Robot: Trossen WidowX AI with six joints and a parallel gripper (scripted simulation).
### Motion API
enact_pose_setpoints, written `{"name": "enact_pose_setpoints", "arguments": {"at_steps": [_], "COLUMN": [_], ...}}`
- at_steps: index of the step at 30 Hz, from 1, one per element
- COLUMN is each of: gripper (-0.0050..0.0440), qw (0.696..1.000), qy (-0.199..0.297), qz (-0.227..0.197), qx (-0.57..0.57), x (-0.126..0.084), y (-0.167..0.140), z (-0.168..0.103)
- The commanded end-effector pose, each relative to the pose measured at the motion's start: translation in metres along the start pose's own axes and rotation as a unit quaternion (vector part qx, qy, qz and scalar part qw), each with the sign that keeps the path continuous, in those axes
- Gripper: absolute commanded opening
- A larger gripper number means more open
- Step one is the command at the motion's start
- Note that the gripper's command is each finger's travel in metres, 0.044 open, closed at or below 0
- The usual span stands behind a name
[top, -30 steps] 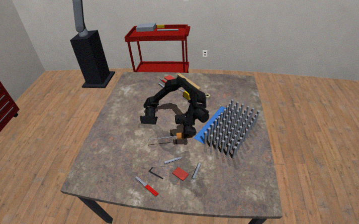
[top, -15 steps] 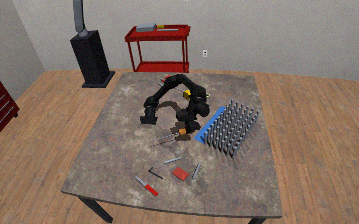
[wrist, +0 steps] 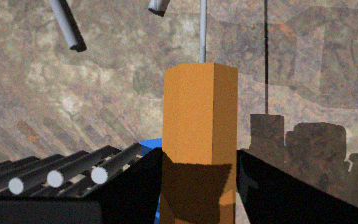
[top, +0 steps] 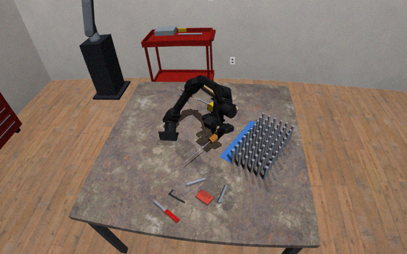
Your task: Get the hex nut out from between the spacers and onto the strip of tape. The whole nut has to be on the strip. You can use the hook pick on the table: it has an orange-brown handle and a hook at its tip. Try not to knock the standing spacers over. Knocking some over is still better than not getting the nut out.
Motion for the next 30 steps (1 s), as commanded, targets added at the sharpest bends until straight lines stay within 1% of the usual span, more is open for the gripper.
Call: {"name": "enact_pose_setpoints", "arguments": {"at_steps": [1,9,11,13,19,26,28,30], "gripper": [-0.0050,-0.0050,-0.0050,-0.0050,-0.0050,-0.0050,-0.0050,-0.0050], "qw": [0.996,0.976,0.976,0.968,0.936,0.888,0.888,0.872], "qy": [0.023,0.061,0.061,0.069,0.092,0.114,0.114,0.119], "qz": [0.033,0.058,0.058,0.066,0.090,0.122,0.122,0.133], "qx": [-0.074,-0.202,-0.202,-0.232,-0.327,-0.429,-0.429,-0.457], "x": [-0.023,-0.039,-0.039,-0.042,-0.050,-0.058,-0.058,-0.060], "y": [-0.020,-0.050,-0.050,-0.058,-0.082,-0.111,-0.111,-0.119], "z": [-0.011,-0.027,-0.027,-0.030,-0.041,-0.051,-0.051,-0.053]}}
Point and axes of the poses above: the point midway between the two fingers, 35 mm back from their tips, its own x axis out along the fingers, its own y axis across the jaws, z = x × y, the point moved 9 cm from there along -x, back along the fingers, and after that the axes turned 7 degrees about x, right-handed, at the moved point
